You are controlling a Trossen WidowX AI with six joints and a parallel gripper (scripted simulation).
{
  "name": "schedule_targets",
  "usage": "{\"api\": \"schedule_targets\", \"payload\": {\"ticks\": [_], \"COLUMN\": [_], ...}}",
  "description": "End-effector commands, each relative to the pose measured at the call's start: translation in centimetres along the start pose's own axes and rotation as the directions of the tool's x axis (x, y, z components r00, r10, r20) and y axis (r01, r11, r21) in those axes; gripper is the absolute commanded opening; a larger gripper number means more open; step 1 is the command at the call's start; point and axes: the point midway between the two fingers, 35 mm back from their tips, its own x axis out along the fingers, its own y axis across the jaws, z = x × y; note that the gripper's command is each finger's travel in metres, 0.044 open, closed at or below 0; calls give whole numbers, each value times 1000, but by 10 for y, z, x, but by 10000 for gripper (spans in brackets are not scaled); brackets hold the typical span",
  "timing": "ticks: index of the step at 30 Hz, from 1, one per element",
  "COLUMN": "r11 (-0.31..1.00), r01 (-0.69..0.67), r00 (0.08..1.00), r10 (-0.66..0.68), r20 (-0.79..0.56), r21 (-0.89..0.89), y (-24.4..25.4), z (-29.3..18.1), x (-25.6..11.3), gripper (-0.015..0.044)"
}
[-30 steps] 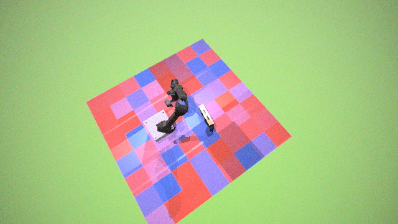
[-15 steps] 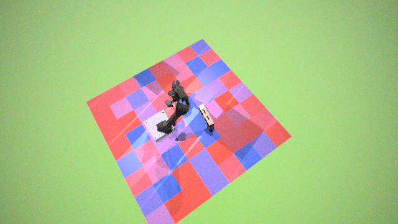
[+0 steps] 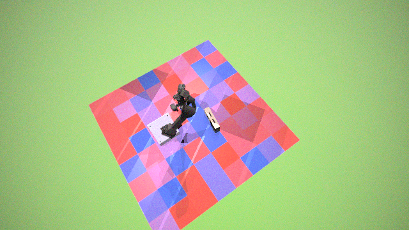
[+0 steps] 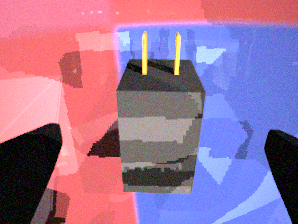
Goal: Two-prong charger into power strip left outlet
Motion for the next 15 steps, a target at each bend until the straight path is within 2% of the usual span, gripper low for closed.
{"api": "schedule_targets", "payload": {"ticks": [1,13,15], "r11": [1000,1000,1000], "r01": [1,1,-1], "r00": [1000,1000,1000], "r10": [-1,-1,1], "r20": [-7,-9,-3], "r21": [-9,-9,0], "y": [1,2,1], "z": [-1,-1,0], "x": [7,24,21], "gripper": [440,440,387]}}
